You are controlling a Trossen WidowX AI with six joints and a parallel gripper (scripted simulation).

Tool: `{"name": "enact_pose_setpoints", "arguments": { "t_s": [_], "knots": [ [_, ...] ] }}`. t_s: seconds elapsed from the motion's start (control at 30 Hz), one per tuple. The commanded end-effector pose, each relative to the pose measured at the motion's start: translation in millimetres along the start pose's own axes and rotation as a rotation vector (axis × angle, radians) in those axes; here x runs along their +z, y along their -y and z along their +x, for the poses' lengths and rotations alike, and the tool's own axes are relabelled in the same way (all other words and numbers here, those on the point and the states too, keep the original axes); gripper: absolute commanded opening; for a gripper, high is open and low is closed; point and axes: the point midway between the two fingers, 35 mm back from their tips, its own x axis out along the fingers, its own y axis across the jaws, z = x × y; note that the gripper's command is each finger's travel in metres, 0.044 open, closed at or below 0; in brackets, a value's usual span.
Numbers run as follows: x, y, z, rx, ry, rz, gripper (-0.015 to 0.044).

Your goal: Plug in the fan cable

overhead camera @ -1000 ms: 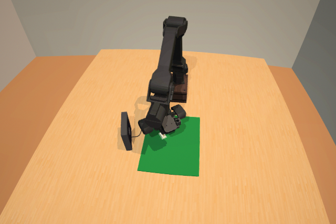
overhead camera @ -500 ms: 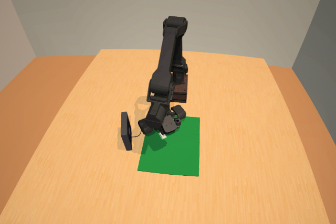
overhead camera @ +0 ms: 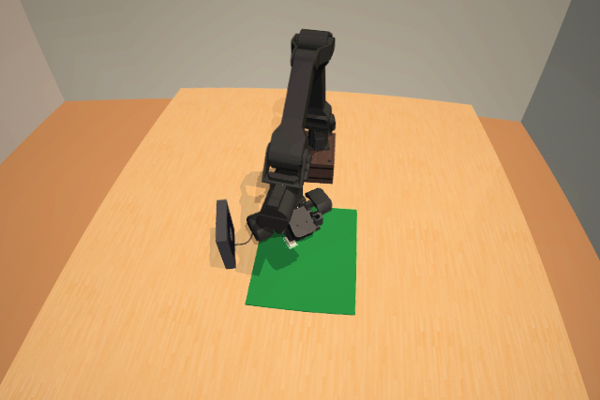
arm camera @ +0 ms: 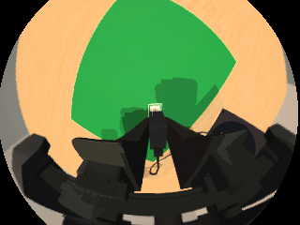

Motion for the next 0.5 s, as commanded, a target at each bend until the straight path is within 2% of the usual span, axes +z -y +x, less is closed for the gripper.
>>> {"name": "enact_pose_setpoints", "arguments": {
  "t_s": [0.0, 0.47],
  "knots": [
    [0.2, -0.2, 1.2, 0.001, 0.001, 0.004, 0.0000],
    [0.2, -0.3, 4.1, 0.001, 0.001, 0.004, 0.0000]
  ]
}}
